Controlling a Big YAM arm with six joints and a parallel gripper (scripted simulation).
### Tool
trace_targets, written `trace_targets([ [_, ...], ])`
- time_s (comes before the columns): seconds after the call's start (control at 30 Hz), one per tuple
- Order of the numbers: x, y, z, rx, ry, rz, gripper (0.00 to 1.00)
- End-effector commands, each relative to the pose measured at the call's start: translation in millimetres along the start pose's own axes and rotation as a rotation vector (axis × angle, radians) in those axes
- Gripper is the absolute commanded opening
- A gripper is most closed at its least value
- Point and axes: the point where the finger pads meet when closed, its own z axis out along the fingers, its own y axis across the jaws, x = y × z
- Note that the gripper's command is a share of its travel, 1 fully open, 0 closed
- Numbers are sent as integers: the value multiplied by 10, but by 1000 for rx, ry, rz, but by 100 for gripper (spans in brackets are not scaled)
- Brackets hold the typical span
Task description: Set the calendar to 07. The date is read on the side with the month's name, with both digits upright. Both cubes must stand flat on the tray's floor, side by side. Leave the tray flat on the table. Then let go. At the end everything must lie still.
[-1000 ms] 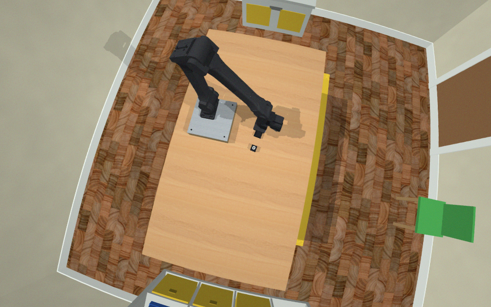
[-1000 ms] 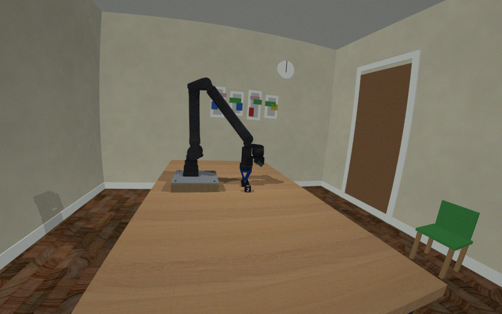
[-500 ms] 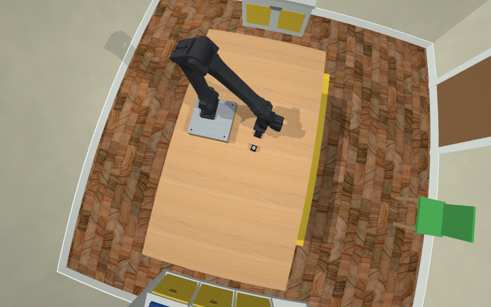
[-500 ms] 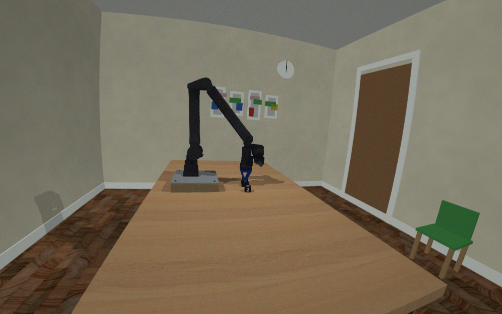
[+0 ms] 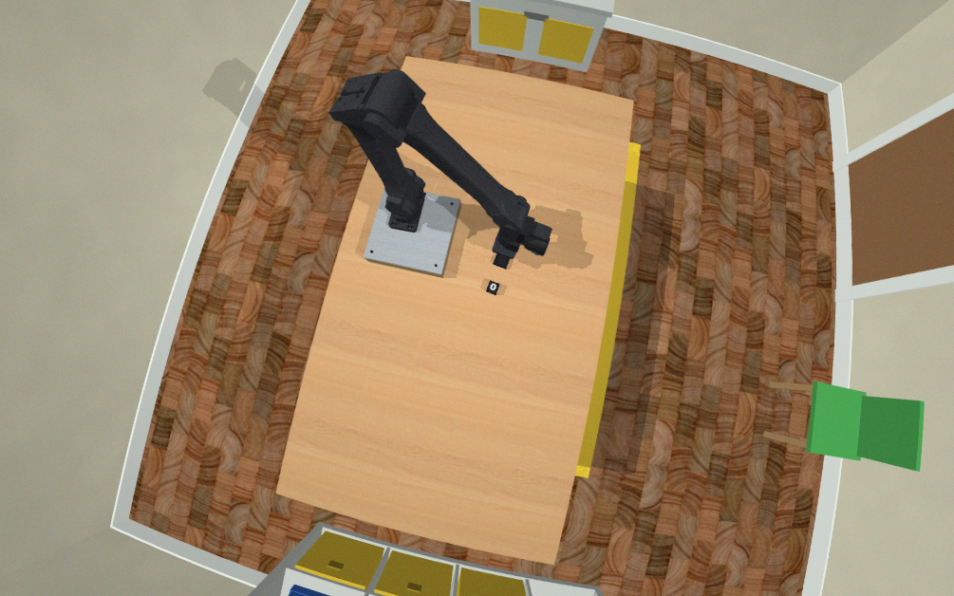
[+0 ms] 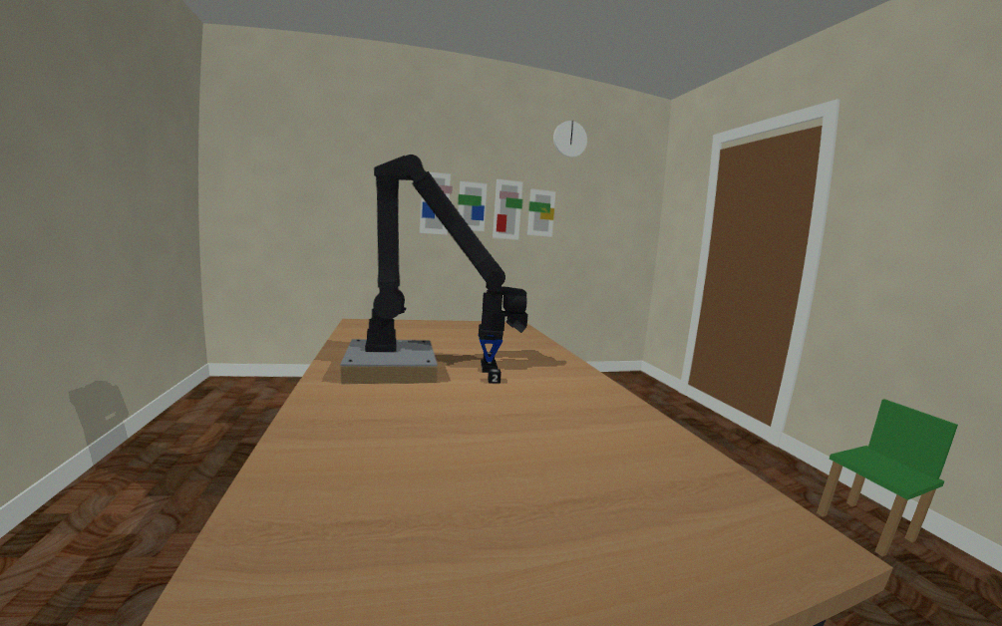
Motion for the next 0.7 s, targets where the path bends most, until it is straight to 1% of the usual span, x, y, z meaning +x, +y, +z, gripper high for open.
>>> trace_targets([
  [0.0, -114, 30, -54, -2, -27, -16, 28],
  [0.03, -114, 30, -54, -2, -27, -16, 32],
  [0.1, -114, 30, -54, -2, -27, -16, 32],
  [0.13, -114, 30, -54, -2, -27, -16, 35],
  [0.2, -114, 30, -54, -2, -27, -16, 35],
  [0.23, -114, 30, -54, -2, -27, -16, 39],
  [0.37, -114, 30, -54, -2, -27, -16, 39],
  [0.4, -114, 30, -54, -2, -27, -16, 43],
  [0.47, -114, 30, -54, -2, -27, -16, 43],
  [0.5, -114, 30, -54, -2, -27, -16, 47],
  [0.67, -114, 30, -54, -2, -27, -16, 47],
])
